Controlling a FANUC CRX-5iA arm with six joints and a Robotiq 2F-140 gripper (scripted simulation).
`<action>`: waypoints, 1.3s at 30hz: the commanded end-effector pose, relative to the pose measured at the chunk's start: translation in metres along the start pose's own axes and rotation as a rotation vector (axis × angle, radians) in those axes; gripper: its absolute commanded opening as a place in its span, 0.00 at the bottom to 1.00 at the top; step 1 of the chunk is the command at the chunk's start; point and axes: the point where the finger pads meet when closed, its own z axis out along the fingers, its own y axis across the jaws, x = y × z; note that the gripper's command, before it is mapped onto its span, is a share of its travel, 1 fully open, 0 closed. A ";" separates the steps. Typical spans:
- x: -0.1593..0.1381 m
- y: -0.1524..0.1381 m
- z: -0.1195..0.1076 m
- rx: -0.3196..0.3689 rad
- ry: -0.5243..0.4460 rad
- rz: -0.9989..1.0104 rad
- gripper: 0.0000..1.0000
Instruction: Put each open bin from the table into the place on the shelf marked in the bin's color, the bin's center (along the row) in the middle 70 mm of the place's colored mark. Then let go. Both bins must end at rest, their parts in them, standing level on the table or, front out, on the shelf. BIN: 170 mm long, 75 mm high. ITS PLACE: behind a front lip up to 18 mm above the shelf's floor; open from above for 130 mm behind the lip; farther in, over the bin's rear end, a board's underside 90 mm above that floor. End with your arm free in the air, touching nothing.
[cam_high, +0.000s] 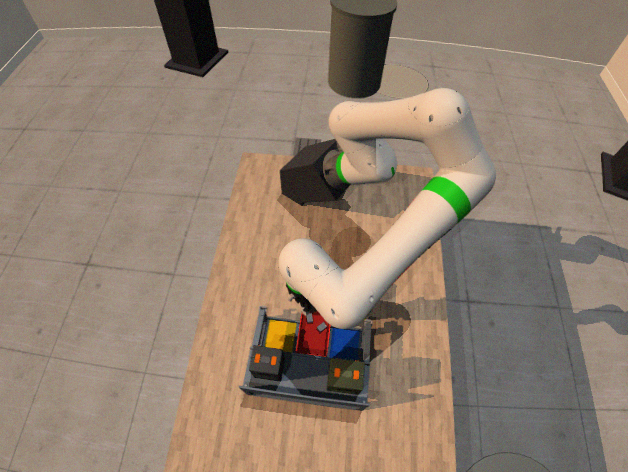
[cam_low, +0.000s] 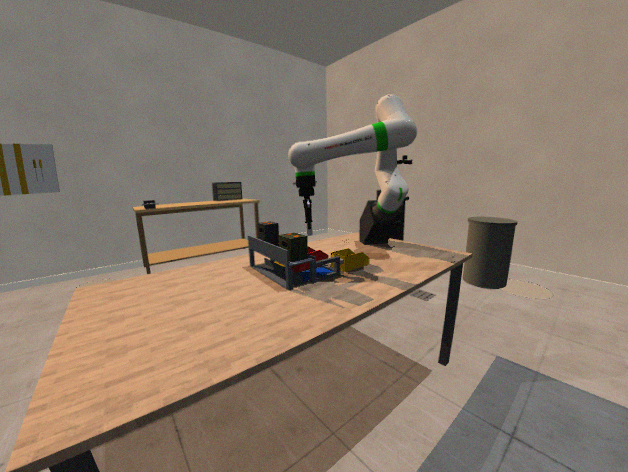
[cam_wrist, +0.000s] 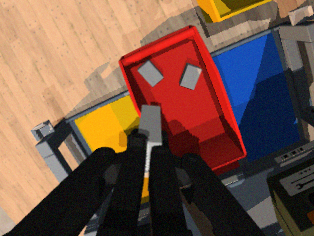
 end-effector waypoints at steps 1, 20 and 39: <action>0.007 -0.001 0.001 0.005 -0.008 0.095 0.00; 0.067 -0.011 0.018 -0.027 -0.035 0.815 0.00; 0.088 -0.016 0.024 -0.041 -0.041 1.051 0.00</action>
